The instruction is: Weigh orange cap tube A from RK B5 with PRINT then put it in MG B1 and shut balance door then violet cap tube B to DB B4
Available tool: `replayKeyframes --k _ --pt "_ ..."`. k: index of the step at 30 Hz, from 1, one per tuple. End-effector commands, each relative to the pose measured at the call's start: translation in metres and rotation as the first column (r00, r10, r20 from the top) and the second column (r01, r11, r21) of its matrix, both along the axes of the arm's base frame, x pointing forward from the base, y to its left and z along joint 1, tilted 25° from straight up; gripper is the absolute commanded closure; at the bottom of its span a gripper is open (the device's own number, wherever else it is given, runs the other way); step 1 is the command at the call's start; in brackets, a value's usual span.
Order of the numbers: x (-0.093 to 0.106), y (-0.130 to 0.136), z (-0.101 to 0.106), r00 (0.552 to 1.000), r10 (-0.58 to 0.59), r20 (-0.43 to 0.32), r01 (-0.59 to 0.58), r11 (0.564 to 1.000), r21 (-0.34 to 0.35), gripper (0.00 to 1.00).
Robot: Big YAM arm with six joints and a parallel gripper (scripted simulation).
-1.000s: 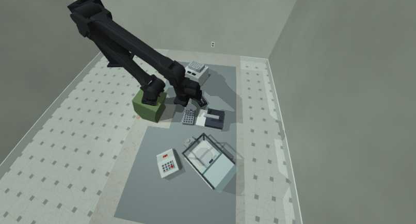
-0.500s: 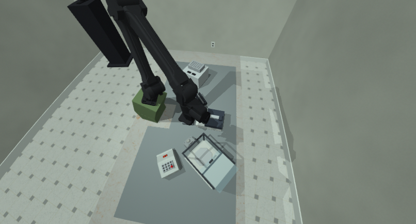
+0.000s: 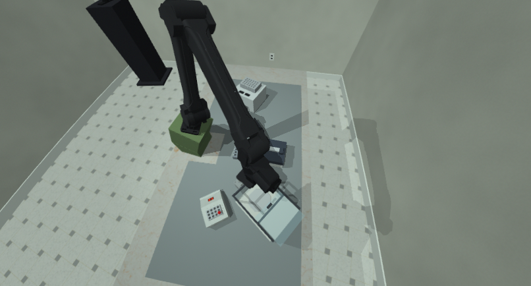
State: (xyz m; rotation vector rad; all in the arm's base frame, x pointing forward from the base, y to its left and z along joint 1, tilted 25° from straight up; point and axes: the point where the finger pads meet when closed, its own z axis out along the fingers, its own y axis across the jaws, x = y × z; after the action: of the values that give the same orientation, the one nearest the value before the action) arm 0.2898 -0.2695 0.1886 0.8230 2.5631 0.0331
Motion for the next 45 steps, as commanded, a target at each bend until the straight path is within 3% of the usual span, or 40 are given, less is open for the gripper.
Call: replayKeyframes --k 1,8,11,12,14,17,24,27,45 --pt "0.011 -0.028 0.021 0.997 -0.08 0.022 0.08 0.997 0.019 0.91" --pt "0.028 -0.073 0.034 0.99 -0.142 0.026 0.14 0.989 0.048 0.91" --pt "0.028 -0.074 0.034 0.99 -0.142 0.025 0.141 0.989 0.048 0.91" --pt "0.022 -0.058 0.023 0.991 -0.131 0.01 0.131 0.989 0.063 0.91" --pt "0.023 -0.05 0.026 0.993 -0.117 0.015 0.116 0.992 0.056 0.91" --pt "0.03 -0.057 0.042 0.993 -0.113 0.045 0.112 0.993 0.026 0.91" --pt "0.025 -0.048 0.027 0.993 -0.113 0.024 0.112 0.993 0.046 0.91" --pt "0.027 -0.052 0.034 0.993 -0.114 0.035 0.113 0.993 0.034 0.91" --pt "0.026 -0.05 0.034 0.993 -0.114 0.034 0.113 0.993 0.035 0.91"
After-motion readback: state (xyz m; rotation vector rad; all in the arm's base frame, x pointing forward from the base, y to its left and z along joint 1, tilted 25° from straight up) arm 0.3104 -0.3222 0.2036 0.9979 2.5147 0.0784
